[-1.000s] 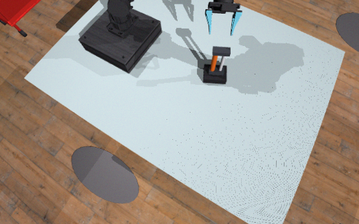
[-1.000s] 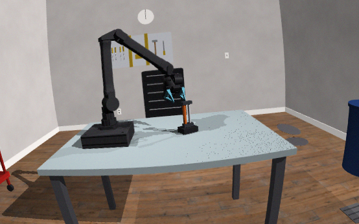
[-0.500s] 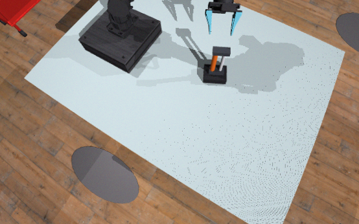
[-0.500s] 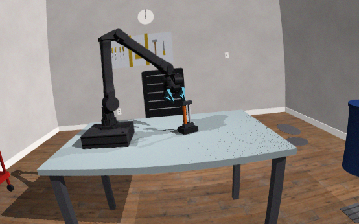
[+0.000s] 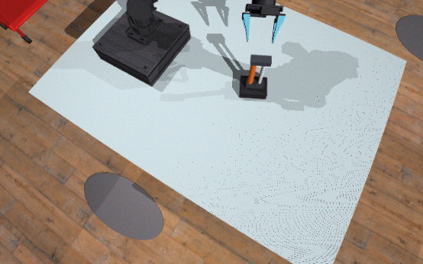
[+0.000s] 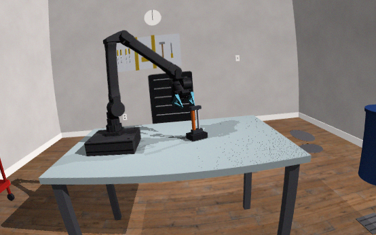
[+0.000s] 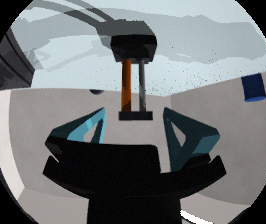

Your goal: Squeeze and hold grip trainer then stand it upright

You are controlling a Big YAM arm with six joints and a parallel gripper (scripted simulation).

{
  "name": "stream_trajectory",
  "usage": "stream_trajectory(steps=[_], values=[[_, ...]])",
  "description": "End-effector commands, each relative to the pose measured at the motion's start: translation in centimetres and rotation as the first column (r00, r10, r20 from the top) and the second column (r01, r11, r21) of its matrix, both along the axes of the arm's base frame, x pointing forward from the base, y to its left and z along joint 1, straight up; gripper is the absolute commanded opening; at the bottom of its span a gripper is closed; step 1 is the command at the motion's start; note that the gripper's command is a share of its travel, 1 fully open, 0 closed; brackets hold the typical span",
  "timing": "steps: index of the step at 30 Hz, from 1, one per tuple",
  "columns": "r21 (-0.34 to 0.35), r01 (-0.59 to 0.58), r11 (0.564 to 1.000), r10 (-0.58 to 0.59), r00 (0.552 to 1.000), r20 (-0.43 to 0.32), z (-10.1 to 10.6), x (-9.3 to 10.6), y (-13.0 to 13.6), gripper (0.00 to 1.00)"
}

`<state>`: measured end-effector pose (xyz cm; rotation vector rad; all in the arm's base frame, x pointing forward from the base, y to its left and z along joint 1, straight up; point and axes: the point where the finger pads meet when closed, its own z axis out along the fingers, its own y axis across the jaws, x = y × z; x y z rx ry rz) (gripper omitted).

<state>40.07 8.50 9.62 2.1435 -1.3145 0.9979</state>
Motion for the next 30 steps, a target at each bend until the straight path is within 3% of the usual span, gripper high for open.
stream_trajectory(steps=[1,4,18,21,30], values=[[-0.009,0.002,1.000,-0.002,1.000,-0.010,-0.7,0.2,-0.7,0.76],[-0.002,0.002,1.000,-0.002,1.000,0.002,-0.3,0.3,-0.8,0.76],[-0.011,0.002,1.000,-0.002,1.000,-0.013,-2.3,1.0,-2.3,0.76],[0.000,0.002,1.000,-0.002,1.000,0.009,-1.5,1.2,-2.4,0.76],[-0.010,0.002,1.000,-0.002,1.000,-0.013,-3.6,1.6,-3.7,0.76]])
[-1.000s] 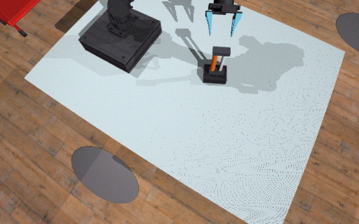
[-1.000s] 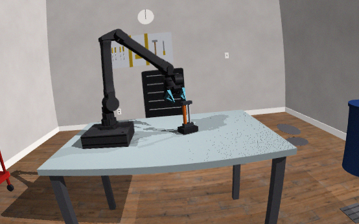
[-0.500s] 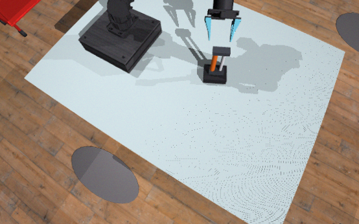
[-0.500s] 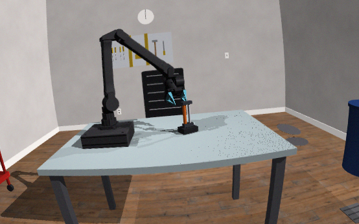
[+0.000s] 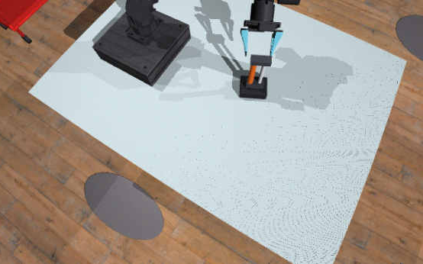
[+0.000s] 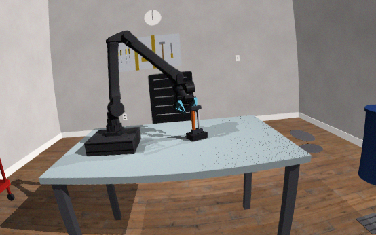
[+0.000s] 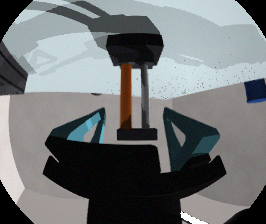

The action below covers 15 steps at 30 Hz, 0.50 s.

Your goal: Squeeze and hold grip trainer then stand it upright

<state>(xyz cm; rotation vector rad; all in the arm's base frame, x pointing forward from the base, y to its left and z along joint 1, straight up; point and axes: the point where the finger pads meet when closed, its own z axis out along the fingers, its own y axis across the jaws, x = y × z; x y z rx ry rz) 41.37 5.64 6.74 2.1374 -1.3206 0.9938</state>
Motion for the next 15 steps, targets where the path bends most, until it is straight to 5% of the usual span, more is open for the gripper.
stream_trajectory(steps=[1,15], values=[[-0.008,-0.005,1.000,0.005,1.000,-0.008,-0.7,0.4,-0.9,0.76],[-0.006,-0.005,1.000,0.005,1.000,-0.013,-2.4,1.2,-2.5,0.76]])
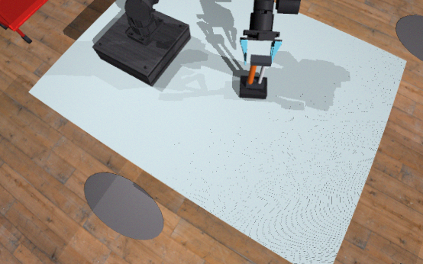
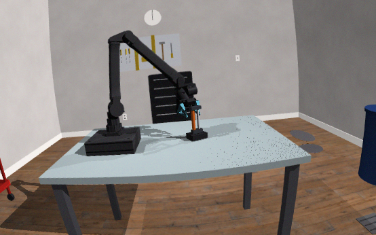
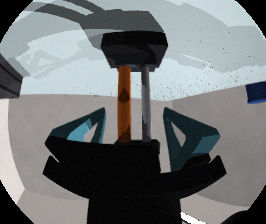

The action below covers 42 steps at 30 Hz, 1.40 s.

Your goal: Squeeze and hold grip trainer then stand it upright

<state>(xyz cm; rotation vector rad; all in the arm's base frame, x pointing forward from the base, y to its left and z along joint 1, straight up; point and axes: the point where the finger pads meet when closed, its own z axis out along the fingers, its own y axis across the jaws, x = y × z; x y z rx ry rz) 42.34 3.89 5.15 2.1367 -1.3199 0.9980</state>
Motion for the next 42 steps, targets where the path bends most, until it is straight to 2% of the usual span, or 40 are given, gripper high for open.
stream_trajectory(steps=[1,23,26,27,42], values=[[-0.005,-0.004,1.000,0.004,1.000,-0.016,-0.9,0.3,-0.9,0.76],[-0.004,-0.004,1.000,0.004,1.000,-0.013,-2.2,1.0,-2.3,0.76],[-0.004,-0.006,1.000,0.006,1.000,-0.012,-2.2,1.0,-2.3,0.76],[0.001,-0.009,1.000,0.009,1.000,0.002,-1.6,1.2,-2.1,0.76],[-0.001,-0.007,1.000,0.007,1.000,-0.002,-1.9,1.2,-2.3,0.76]])
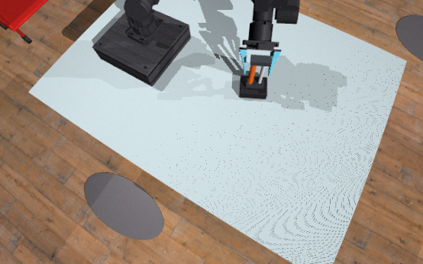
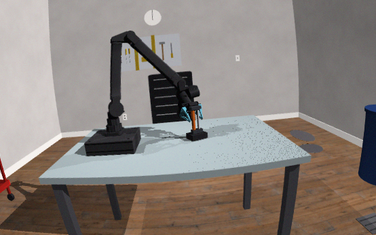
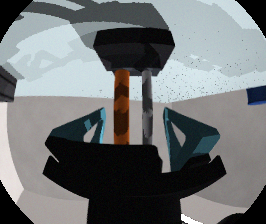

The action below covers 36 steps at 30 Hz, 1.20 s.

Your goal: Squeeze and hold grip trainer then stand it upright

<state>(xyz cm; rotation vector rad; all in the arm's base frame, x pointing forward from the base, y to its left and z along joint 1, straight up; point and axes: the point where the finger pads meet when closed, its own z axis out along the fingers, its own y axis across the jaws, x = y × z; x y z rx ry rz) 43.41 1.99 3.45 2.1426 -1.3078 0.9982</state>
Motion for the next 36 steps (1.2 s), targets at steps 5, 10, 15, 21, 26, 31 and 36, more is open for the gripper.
stream_trajectory(steps=[5,10,15,21,26,31,36], values=[[0.002,0.002,1.000,-0.002,1.000,0.001,-0.2,0.1,-0.4,0.76],[0.002,0.002,1.000,-0.002,1.000,0.001,-0.2,0.1,-0.4,0.76],[0.002,0.002,1.000,-0.002,1.000,0.001,-0.2,0.1,-0.4,0.76],[0.002,0.002,1.000,-0.002,1.000,0.001,-0.2,0.1,-0.4,0.76],[0.002,0.002,1.000,-0.002,1.000,0.001,-0.2,0.1,-0.4,0.76],[0.003,0.002,1.000,-0.002,1.000,0.002,-0.2,0.1,-0.4,0.21],[0.009,-0.004,1.000,0.004,1.000,0.018,0.4,1.2,0.2,0.21]])
